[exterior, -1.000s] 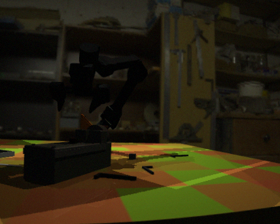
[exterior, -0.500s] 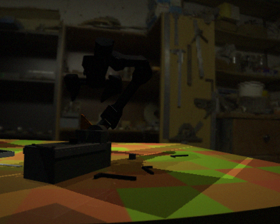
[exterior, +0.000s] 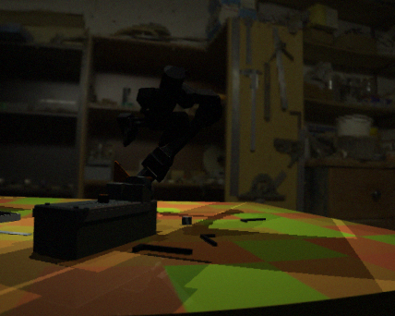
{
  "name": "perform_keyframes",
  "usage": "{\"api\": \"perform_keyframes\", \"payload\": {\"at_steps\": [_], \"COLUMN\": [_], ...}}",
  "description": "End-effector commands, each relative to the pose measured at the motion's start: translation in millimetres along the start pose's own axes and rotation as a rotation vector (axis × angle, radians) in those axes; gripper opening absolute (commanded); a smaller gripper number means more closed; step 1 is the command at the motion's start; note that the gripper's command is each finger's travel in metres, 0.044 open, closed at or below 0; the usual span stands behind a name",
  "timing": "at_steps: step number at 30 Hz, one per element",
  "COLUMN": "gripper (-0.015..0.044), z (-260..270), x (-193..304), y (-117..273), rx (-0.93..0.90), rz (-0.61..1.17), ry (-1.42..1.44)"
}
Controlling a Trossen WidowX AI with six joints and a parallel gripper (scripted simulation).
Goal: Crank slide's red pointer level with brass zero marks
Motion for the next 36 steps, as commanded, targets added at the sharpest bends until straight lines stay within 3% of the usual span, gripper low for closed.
{"api": "perform_keyframes", "payload": {"at_steps": [1, 36], "gripper": [0.044, 0.044], "z": [-3, -13], "x": [10, 61], "y": [9, -46], "rx": [0.02, 0.021], "rz": [-0.021, -0.021], "ry": [-0.034, -0.036]}}
Point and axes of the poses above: the point midway between the two fingers, 35 mm back from their tips, its own y axis back along the fingers, its own z axis across the jaws, x = y × z, the point moved 3 cm from there along y, back along the fingers, and after that the axes turned 13 degrees about -y, right-handed, at the moved point
